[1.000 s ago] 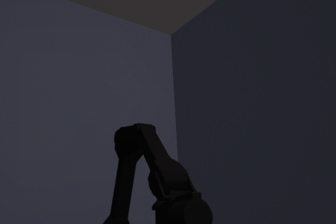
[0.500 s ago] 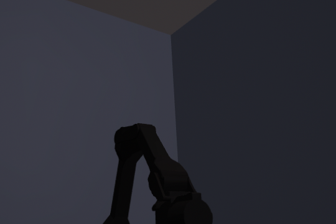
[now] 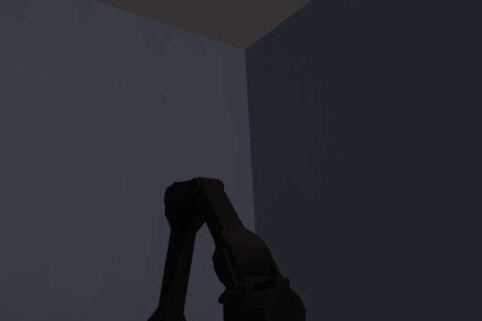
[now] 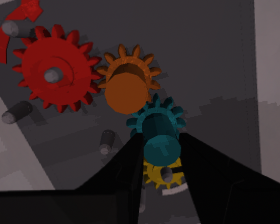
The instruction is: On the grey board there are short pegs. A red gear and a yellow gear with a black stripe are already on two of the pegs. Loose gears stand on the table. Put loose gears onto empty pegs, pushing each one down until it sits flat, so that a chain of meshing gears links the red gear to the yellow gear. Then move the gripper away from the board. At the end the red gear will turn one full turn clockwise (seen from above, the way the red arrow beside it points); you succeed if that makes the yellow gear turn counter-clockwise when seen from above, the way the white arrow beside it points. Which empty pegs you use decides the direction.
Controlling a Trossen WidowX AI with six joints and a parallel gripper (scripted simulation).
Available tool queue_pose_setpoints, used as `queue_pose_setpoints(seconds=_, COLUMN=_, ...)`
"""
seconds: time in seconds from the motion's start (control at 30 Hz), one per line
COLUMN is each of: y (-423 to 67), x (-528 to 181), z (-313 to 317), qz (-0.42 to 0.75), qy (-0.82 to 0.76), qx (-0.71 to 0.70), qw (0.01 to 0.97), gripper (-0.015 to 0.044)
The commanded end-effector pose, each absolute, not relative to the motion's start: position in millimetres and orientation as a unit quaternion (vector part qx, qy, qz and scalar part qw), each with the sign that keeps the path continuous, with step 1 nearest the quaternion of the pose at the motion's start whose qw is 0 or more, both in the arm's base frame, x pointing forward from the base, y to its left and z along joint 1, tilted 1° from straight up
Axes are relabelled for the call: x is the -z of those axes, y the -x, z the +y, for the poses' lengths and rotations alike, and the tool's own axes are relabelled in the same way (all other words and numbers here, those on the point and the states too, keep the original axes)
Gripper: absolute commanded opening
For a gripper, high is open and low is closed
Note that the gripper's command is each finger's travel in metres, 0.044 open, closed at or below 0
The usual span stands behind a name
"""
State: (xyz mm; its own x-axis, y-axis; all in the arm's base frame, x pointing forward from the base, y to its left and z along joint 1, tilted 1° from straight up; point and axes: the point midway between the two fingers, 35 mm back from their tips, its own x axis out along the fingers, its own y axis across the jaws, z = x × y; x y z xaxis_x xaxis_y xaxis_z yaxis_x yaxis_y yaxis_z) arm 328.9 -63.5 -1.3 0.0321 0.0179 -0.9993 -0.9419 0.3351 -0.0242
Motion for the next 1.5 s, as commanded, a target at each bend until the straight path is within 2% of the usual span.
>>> queue_pose_setpoints(seconds=0.0, y=-329, x=0, z=-64, qz=0.549, qy=0.43, qx=-0.426, qw=0.576, gripper=0.014)
queue_pose_setpoints(seconds=0.37, y=-327, x=-47, z=-66, qz=0.522, qy=0.465, qx=-0.459, qw=0.548, gripper=0.014)
queue_pose_setpoints(seconds=0.4, y=-327, x=-41, z=-66, qz=0.529, qy=0.456, qx=-0.45, qw=0.556, gripper=0.0166)
queue_pose_setpoints(seconds=0.53, y=-321, x=-86, z=-66, qz=0.529, qy=0.456, qx=-0.45, qw=0.556, gripper=0.0271)
queue_pose_setpoints(seconds=0.73, y=-321, x=-89, z=-66, qz=0.529, qy=0.456, qx=-0.45, qw=0.556, gripper=0.0429)
queue_pose_setpoints(seconds=0.77, y=-321, x=-89, z=-66, qz=0.529, qy=0.456, qx=-0.45, qw=0.556, gripper=0.044)
queue_pose_setpoints(seconds=1.47, y=-321, x=-89, z=-66, qz=0.529, qy=0.456, qx=-0.45, qw=0.556, gripper=0.044)
